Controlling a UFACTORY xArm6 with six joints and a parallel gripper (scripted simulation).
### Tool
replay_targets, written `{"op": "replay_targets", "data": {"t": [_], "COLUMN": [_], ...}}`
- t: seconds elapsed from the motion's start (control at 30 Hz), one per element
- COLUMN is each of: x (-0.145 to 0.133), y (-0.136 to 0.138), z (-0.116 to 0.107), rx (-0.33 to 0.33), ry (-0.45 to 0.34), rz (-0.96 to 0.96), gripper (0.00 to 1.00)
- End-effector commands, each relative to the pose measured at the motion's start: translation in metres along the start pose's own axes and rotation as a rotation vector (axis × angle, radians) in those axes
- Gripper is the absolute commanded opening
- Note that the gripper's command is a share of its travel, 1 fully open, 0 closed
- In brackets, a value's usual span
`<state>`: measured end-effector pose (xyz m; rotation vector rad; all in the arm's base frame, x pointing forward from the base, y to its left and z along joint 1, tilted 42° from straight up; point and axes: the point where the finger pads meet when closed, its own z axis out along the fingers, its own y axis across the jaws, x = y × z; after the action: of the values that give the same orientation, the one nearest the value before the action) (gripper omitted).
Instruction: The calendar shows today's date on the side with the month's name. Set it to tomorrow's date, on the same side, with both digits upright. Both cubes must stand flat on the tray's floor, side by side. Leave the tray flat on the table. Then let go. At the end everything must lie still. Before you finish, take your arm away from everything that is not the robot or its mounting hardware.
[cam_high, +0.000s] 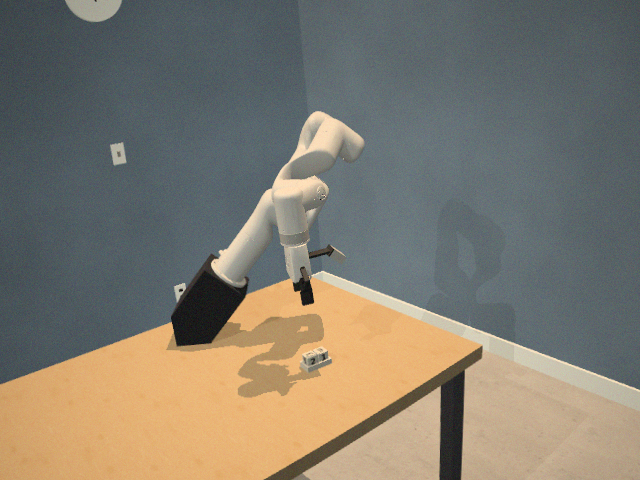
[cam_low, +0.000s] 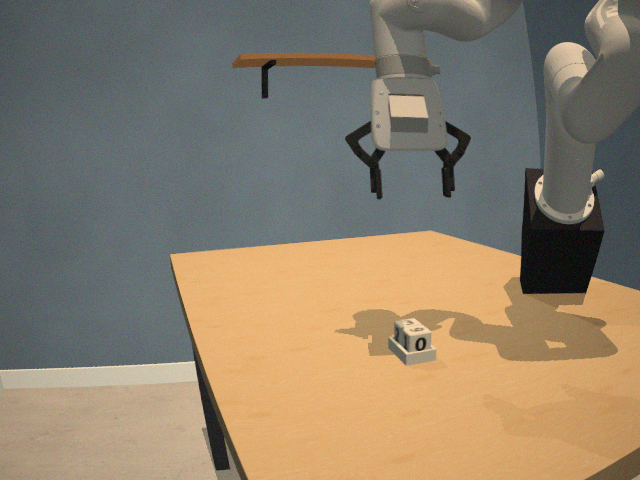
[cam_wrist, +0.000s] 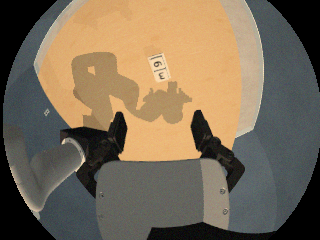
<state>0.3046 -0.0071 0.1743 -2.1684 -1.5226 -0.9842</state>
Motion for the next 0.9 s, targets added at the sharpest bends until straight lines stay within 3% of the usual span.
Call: {"op": "replay_targets", "data": {"t": [0.0,0.03,0.33,0.87], "x": [0.006,0.008,0.011,0.011], "y": [0.011,0.01,0.003,0.003], "z": [0.033,0.047,0.072,0.072], "rx": [-0.019,-0.017,-0.01,-0.01], "ry": [-0.014,-0.024,-0.05,-0.05], "rz": [-0.124,-0.185,-0.293,-0.294], "gripper": [1.0,1.0,1.0,1.0]}}
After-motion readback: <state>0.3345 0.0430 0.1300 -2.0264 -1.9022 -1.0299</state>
